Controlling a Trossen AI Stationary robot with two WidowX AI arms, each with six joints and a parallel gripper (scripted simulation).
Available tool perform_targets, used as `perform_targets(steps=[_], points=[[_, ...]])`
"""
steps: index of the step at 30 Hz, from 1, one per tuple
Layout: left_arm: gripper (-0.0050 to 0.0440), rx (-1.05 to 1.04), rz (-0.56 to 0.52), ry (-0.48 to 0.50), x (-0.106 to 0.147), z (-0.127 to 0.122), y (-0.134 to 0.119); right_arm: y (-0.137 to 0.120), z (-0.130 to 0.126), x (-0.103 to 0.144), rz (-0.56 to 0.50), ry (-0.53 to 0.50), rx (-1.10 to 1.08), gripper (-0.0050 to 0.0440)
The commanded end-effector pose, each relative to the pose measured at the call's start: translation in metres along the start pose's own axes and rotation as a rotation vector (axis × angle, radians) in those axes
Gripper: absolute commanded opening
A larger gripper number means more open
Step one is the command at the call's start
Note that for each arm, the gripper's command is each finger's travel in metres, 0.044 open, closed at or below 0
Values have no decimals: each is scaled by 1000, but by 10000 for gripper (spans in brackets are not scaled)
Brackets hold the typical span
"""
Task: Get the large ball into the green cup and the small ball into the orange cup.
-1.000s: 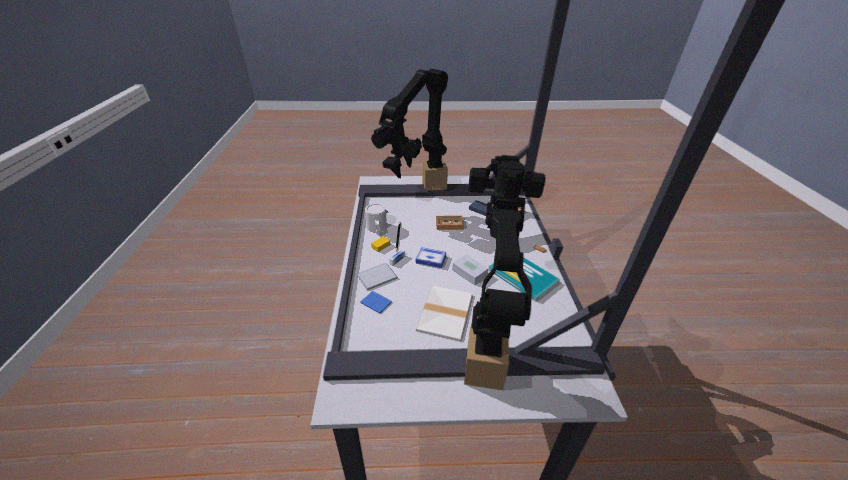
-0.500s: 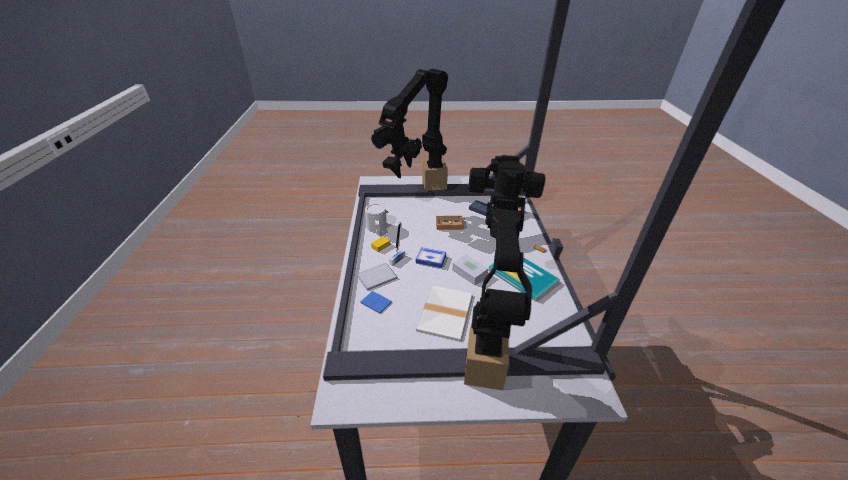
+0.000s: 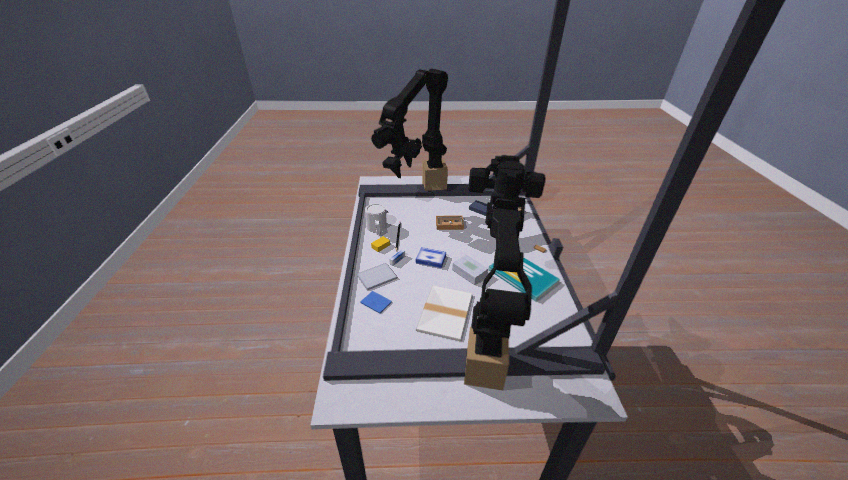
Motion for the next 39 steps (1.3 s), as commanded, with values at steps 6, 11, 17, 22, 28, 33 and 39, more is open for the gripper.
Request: perform_targets(steps=[6, 11, 17, 22, 28, 33, 39], points=[[400, 0, -18, -2, 1, -1, 7, 3, -2, -1, -2, -5, -20, 400], [400, 0, -18, -2, 1, -1, 7, 9, -10, -8, 18, -1, -168, 400], [400, 0, -18, -2, 1, -1, 7, 21, -21, -16, 38, -10, -378, 400], [400, 0, -18, -2, 1, -1, 7, 27, -27, -20, 45, -18, -476, 400], [400, 0, -18, -2, 1, -1, 7, 38, -33, -29, 52, -21, -620, 400], [400, 0, -18, -2, 1, -1, 7, 49, -40, -36, 60, -39, -786, 400], [400, 0, -18, -2, 1, -1, 7, 58, -46, -42, 64, -53, -917, 400]])
Point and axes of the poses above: on each arm, the point midway between the two fingers, 35 mm back from their tips, its own x axis back along the fingers, its own z axis across the jaws, y = z × x, the point moved 2 cm from there along x, back along the fingers, and after that the axes turned 6 degrees about x, right-handed, at the moved point
